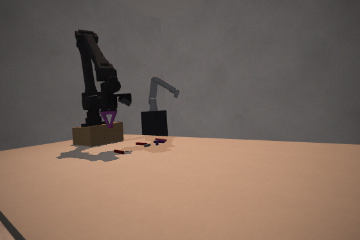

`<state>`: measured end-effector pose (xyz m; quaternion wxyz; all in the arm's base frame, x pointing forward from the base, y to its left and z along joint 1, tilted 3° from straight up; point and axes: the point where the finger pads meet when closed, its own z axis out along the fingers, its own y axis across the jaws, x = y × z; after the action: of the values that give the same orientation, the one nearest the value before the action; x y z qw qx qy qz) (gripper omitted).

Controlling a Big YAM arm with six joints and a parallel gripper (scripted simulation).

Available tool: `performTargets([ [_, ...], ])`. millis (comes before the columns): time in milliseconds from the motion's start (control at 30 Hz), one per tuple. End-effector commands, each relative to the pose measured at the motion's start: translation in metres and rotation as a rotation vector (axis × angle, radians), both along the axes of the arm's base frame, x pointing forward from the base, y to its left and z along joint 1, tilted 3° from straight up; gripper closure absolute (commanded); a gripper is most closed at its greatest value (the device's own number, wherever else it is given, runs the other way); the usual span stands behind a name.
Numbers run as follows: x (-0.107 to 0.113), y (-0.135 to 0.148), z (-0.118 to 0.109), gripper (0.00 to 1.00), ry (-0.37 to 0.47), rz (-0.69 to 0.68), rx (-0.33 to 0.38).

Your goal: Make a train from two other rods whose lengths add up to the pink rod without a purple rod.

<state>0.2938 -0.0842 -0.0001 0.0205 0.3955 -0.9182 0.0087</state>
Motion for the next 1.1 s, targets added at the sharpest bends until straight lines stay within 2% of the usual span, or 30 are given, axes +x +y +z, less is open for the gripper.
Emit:
performTargets([
  [0, 0.017, -0.009, 0.006, 0.95, -0.033, -0.101, -0.013],
  [33, 0.021, 0.002, 0.006, 0.95, -0.037, -0.139, -0.013],
  [67, 0.021, 0.002, 0.006, 0.95, -0.037, -0.139, -0.013],
  [100, 0.024, 0.008, 0.007, 0.95, -0.042, -0.202, -0.013],
  [200, 0.024, 0.008, 0.007, 0.95, -0.042, -0.202, -0.013],
  [233, 0.026, 0.013, 0.007, 0.95, -0.047, -0.269, -0.013],
  [333, 0.026, 0.013, 0.007, 0.95, -0.047, -0.269, -0.014],
  [400, 0.025, 0.006, 0.007, 0.95, -0.046, -0.291, -0.014],
  [433, 0.029, 0.019, 0.008, 0.95, -0.051, -0.337, -0.013],
  [467, 0.029, 0.019, 0.008, 0.95, -0.051, -0.337, -0.013],
  [500, 0.031, 0.025, 0.008, 0.95, -0.056, -0.406, -0.013],
  [600, 0.031, 0.025, 0.008, 0.95, -0.056, -0.406, -0.015],
  [633, 0.033, 0.031, 0.008, 0.95, -0.060, -0.476, -0.014],
  [767, 0.030, 0.031, 0.007, 0.95, -0.054, -0.476, -0.015],
  [800, 0.027, 0.024, 0.006, 0.95, -0.051, -0.499, -0.016],
  [833, 0.030, 0.037, 0.006, 0.95, -0.055, -0.544, -0.015],
  [900, 0.030, 0.037, 0.006, 0.95, -0.055, -0.544, -0.015],
  [933, 0.032, 0.043, 0.006, 0.95, -0.059, -0.611, -0.014],
  [1000, 0.032, 0.043, 0.006, 0.95, -0.059, -0.611, -0.014],
  [1033, 0.034, 0.049, 0.007, 0.95, -0.063, -0.674, -0.013],
  [1067, 0.034, 0.048, 0.007, 0.95, -0.063, -0.674, -0.014],
])
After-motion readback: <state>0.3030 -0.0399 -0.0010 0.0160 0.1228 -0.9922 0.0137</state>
